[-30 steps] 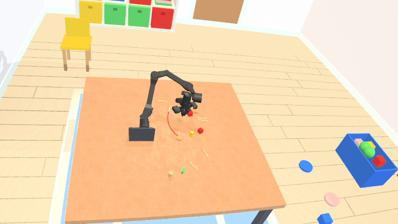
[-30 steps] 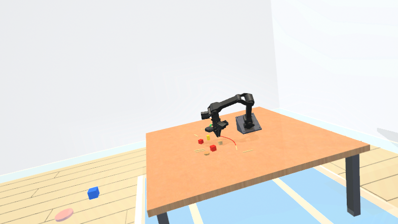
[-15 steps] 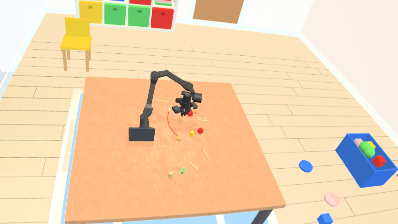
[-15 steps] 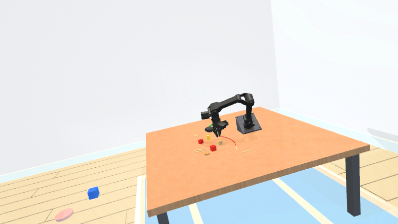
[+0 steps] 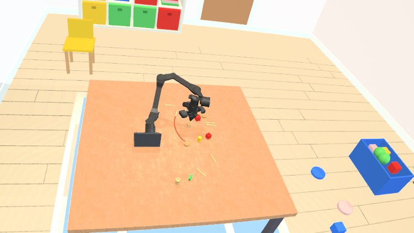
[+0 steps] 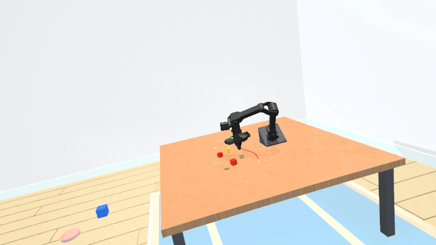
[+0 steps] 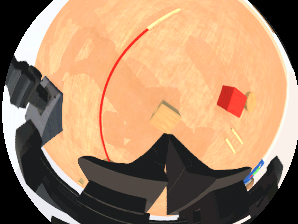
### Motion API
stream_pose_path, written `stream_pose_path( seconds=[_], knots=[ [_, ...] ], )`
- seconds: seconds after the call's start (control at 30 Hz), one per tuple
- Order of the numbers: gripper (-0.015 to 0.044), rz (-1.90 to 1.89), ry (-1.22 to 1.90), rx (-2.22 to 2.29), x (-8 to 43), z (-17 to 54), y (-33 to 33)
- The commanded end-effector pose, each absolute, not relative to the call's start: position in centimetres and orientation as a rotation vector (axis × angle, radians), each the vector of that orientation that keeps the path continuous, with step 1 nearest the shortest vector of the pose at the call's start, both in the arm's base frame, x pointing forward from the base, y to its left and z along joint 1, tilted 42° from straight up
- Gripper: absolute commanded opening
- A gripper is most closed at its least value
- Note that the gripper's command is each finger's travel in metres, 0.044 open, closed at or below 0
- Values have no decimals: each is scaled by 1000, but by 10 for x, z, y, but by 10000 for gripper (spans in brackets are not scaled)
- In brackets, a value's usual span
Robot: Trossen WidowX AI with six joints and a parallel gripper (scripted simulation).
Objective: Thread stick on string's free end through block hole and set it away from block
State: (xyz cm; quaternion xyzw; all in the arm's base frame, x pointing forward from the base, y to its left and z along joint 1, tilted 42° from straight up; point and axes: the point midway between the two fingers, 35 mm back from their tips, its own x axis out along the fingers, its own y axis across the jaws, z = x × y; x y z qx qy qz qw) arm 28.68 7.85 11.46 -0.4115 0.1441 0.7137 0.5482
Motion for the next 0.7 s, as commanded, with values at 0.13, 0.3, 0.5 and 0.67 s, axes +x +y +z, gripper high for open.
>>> stream_pose_path(
  seconds=[0.13,0.3,0.5,0.67],
  knots=[
    [79,1661,415,-914,277,127,91],
    [210,1548,640,-698,236,165,129],
    [368,1451,793,-515,198,189,150],
    [440,1437,815,-487,192,192,153]
  ],
)
